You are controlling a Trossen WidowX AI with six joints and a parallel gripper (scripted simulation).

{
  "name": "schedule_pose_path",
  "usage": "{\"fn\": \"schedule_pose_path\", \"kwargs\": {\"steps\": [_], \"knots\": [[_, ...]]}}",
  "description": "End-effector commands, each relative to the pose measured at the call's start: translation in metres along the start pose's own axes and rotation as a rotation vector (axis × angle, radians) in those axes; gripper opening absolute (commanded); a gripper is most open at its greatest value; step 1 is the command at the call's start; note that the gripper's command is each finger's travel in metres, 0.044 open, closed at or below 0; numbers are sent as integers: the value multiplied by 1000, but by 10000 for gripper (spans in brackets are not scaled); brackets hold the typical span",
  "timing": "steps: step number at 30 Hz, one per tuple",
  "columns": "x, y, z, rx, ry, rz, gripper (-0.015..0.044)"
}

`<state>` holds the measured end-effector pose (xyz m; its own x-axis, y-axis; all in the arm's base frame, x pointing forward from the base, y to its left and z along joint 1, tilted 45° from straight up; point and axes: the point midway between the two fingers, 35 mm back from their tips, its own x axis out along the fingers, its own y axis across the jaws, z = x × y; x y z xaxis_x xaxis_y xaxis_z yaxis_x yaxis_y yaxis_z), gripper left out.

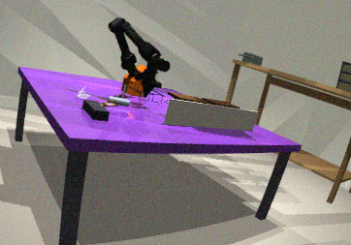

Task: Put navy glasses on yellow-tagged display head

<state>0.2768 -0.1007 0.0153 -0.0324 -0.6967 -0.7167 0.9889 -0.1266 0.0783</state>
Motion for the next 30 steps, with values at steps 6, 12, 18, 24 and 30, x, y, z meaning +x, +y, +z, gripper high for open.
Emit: {"fn": "schedule_pose_path", "kwargs": {"steps": [6, 12, 18, 24, 30], "knots": [[9, -2, 1, 1, -6, -1, 0], [14, -3, 2, 3, -8, -1, 0], [14, -2, 1, 7, -4, 0, 53], [14, -2, 1, 7, -4, 0, 108], [13, -3, 1, 7, -4, 0, 108]]}}
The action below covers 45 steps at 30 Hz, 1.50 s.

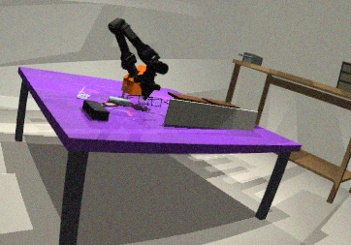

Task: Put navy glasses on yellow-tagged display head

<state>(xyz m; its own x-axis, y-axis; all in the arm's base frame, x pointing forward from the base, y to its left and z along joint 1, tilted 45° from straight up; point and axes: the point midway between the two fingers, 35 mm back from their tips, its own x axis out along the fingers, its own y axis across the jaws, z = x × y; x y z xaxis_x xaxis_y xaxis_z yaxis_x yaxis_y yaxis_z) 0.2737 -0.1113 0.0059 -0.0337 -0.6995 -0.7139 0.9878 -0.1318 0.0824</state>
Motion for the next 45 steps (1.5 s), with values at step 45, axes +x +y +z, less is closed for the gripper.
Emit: {"fn": "schedule_pose_path", "kwargs": {"steps": [45], "knots": [[-56, -9, 0, 22, -3, -1, 200]]}}
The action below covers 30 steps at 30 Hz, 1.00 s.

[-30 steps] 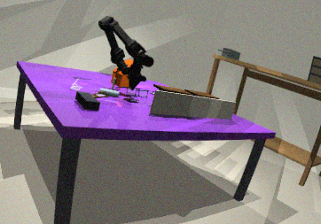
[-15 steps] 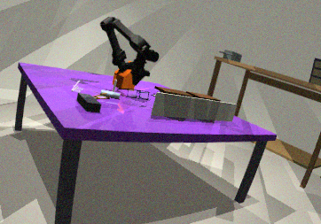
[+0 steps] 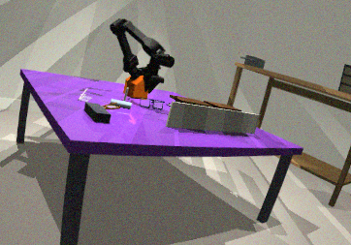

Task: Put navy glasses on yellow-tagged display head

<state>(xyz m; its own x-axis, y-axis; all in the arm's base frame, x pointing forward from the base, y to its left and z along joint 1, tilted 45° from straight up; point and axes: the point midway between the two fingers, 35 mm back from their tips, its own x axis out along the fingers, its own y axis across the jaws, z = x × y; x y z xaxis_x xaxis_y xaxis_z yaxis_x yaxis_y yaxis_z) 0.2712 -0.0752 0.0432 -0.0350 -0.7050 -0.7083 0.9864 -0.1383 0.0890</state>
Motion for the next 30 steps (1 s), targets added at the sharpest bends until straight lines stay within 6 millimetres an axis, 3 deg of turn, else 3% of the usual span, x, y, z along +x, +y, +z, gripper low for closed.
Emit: {"fn": "schedule_pose_path", "kwargs": {"steps": [1, 3, 14, 30], "knots": [[-4, -5, -1, 13, 5, -1, 174], [-4, -5, -1, 13, 5, -1, 140], [-2, -4, -1, 12, 6, -1, 140], [24, -3, -2, 12, 7, -1, 140]]}}
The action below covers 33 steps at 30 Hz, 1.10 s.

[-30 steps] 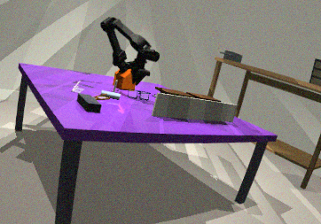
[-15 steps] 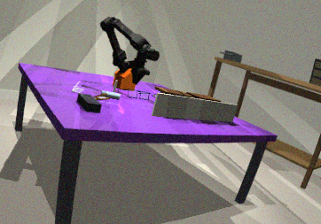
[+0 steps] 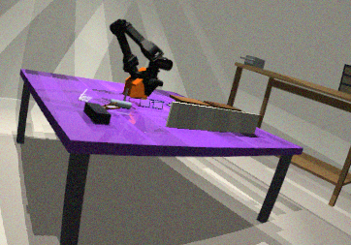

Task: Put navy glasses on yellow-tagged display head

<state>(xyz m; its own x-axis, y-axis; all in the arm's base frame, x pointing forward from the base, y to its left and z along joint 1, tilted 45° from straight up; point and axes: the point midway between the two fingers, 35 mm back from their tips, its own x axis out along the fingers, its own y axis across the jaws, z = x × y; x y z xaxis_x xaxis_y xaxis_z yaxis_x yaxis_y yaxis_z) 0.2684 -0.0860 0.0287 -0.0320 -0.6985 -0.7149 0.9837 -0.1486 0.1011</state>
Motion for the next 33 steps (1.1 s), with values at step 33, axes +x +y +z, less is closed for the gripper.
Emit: {"fn": "schedule_pose_path", "kwargs": {"steps": [33], "knots": [[35, -2, 1, 0, -1, -2, 67]]}}
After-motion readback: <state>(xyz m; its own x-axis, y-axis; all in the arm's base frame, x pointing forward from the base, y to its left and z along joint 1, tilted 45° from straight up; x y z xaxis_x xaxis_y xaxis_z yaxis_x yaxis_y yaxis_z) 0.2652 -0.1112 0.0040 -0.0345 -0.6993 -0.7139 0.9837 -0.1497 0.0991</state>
